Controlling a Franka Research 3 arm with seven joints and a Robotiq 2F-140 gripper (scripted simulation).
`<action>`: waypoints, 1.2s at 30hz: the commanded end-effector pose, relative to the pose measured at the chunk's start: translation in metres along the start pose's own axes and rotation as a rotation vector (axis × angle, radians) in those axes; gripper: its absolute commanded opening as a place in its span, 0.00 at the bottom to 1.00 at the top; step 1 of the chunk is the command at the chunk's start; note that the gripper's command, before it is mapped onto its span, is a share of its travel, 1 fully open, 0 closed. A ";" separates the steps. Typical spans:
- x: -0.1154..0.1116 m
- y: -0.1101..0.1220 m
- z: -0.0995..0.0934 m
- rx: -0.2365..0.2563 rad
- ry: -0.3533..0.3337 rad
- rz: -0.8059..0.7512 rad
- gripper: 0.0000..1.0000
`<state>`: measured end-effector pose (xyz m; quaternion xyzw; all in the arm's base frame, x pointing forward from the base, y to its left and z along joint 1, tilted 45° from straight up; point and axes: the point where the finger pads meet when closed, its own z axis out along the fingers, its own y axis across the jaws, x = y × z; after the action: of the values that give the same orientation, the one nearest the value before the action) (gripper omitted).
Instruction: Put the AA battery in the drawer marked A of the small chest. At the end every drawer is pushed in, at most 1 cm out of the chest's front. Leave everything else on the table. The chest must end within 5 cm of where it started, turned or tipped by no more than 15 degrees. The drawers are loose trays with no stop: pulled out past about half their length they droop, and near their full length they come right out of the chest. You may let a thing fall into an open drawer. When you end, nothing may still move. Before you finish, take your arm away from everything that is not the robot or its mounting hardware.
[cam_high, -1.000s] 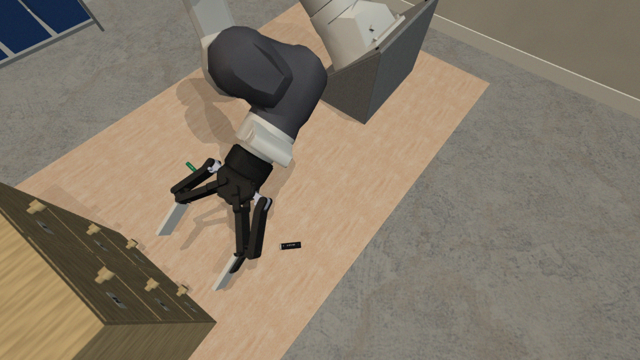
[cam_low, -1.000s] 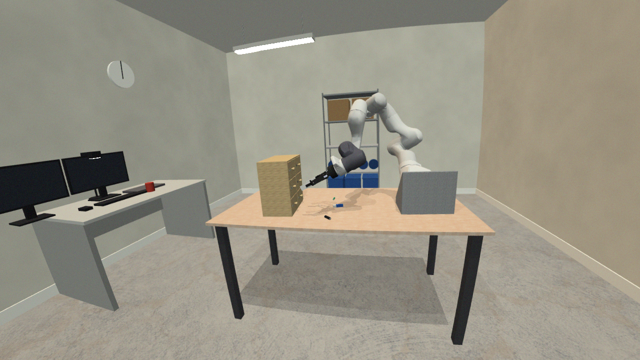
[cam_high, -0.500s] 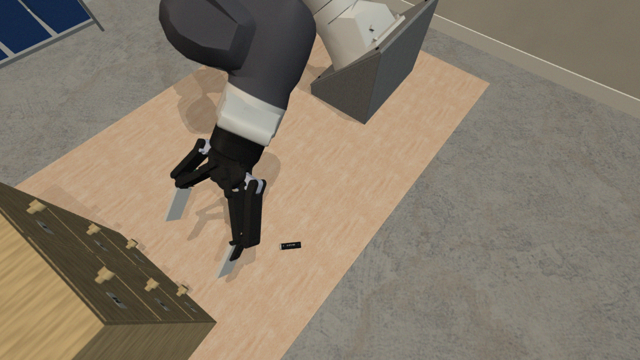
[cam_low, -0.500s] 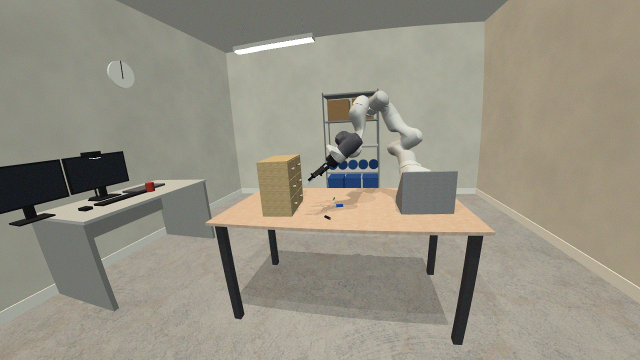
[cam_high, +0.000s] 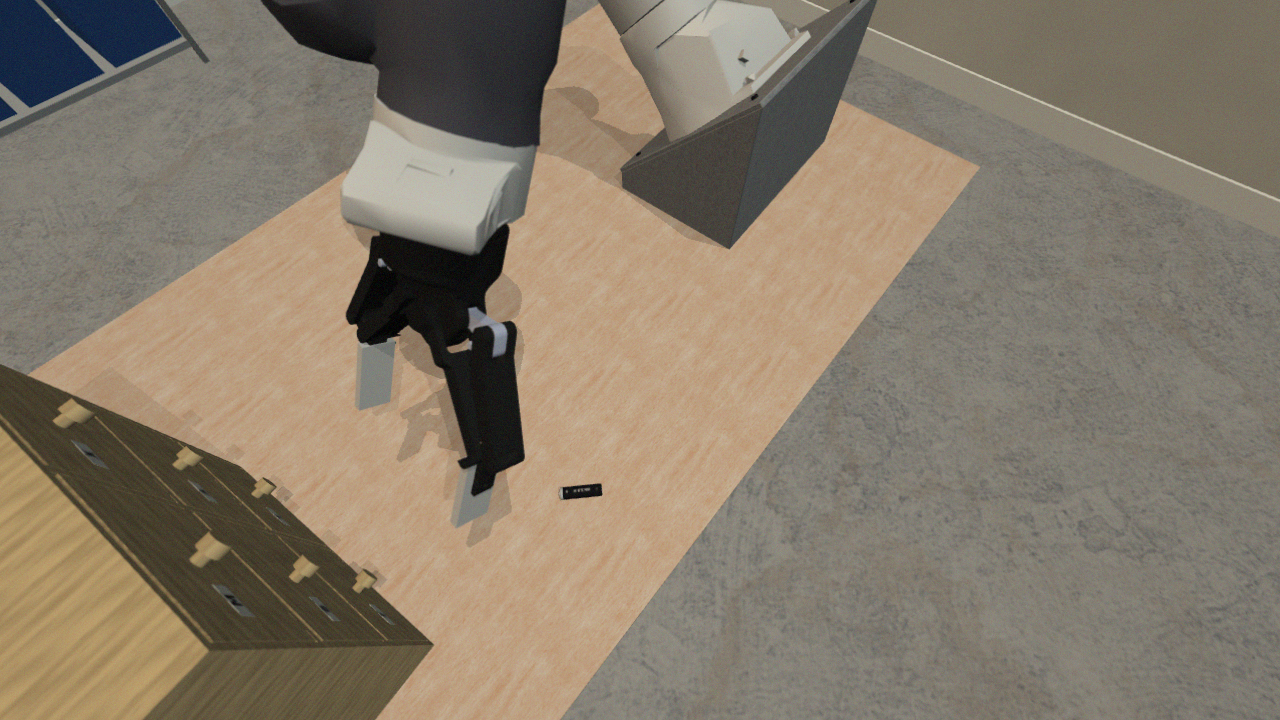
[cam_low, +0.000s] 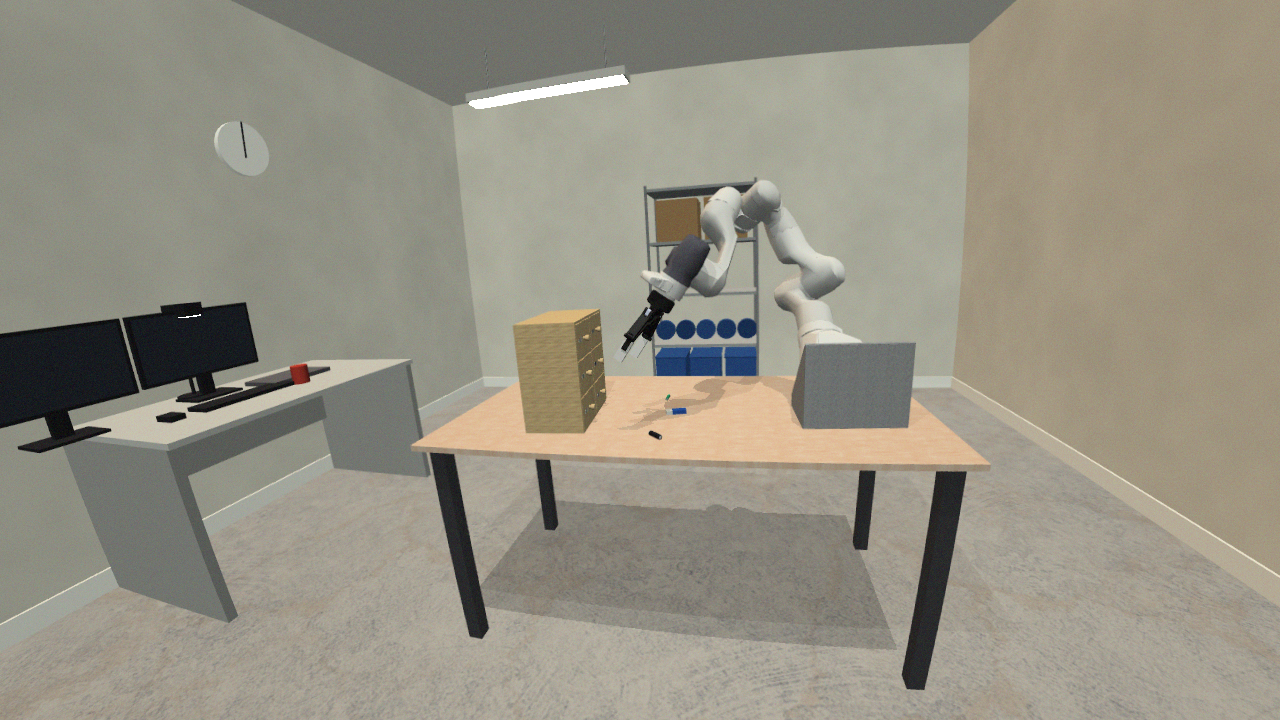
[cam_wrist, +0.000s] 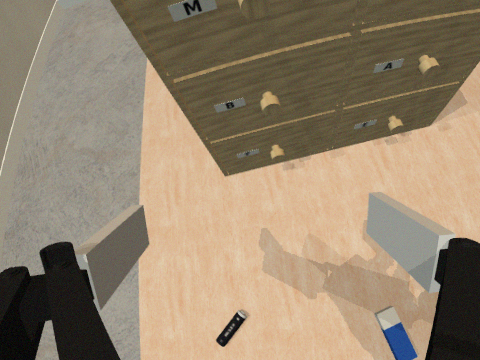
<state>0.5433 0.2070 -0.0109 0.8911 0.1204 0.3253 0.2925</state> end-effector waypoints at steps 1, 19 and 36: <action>-0.004 0.003 -0.010 -0.058 -0.189 -0.197 1.00; -0.012 0.003 -0.053 -0.094 -0.558 -0.185 1.00; -0.013 0.003 -0.058 -0.098 -0.600 -0.184 1.00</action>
<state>0.4984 0.2281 0.0186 0.9216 0.0726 0.0418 0.3789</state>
